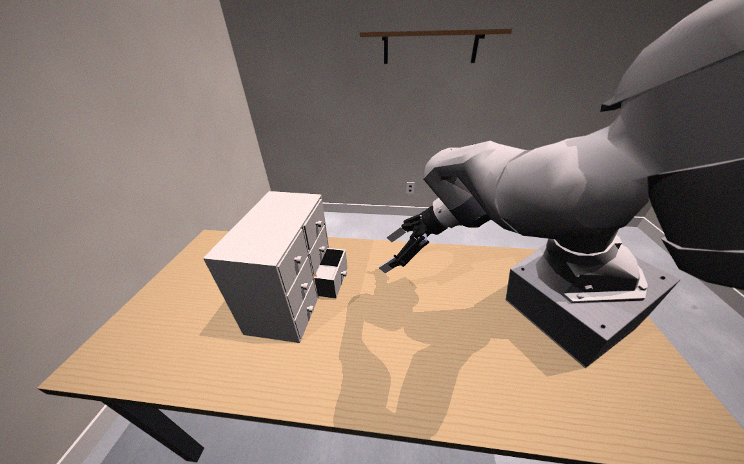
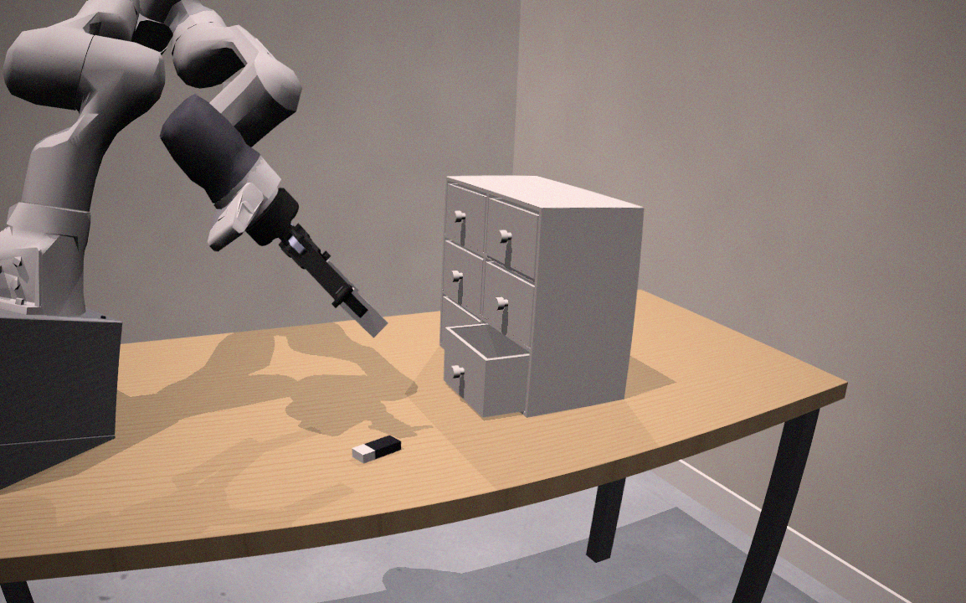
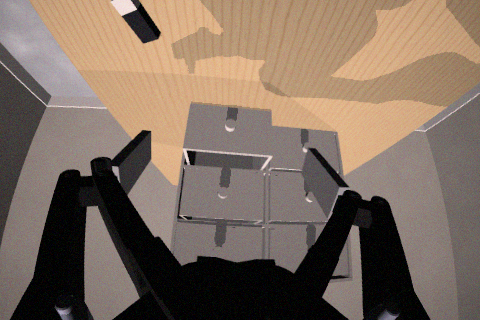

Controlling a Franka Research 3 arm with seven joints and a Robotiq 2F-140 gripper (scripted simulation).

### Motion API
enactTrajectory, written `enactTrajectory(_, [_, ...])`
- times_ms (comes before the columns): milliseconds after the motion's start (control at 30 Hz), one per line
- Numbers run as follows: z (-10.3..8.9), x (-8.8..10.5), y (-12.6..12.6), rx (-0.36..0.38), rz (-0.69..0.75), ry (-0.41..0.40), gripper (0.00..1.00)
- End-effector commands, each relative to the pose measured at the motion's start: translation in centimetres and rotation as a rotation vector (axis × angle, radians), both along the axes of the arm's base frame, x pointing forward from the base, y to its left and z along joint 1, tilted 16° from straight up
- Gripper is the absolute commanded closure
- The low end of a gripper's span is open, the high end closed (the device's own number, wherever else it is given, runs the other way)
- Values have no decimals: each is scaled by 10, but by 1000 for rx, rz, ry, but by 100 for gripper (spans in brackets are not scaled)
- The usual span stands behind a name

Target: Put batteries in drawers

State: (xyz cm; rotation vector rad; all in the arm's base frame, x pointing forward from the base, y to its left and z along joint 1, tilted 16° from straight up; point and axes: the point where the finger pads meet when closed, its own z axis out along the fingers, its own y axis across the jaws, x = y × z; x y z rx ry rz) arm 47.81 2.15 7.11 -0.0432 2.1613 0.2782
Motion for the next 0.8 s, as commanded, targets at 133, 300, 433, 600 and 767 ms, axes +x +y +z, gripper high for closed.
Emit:
enactTrajectory(133, [3,5,4,-16,23,-28,100])
enactTrajectory(300, [3,5,4,-16,23,-28,100])
enactTrajectory(433, [3,5,4,-16,23,-28,100])
enactTrajectory(600, [3,5,4,-16,23,-28,100])
enactTrajectory(767, [3,5,4,-16,23,-28,100])
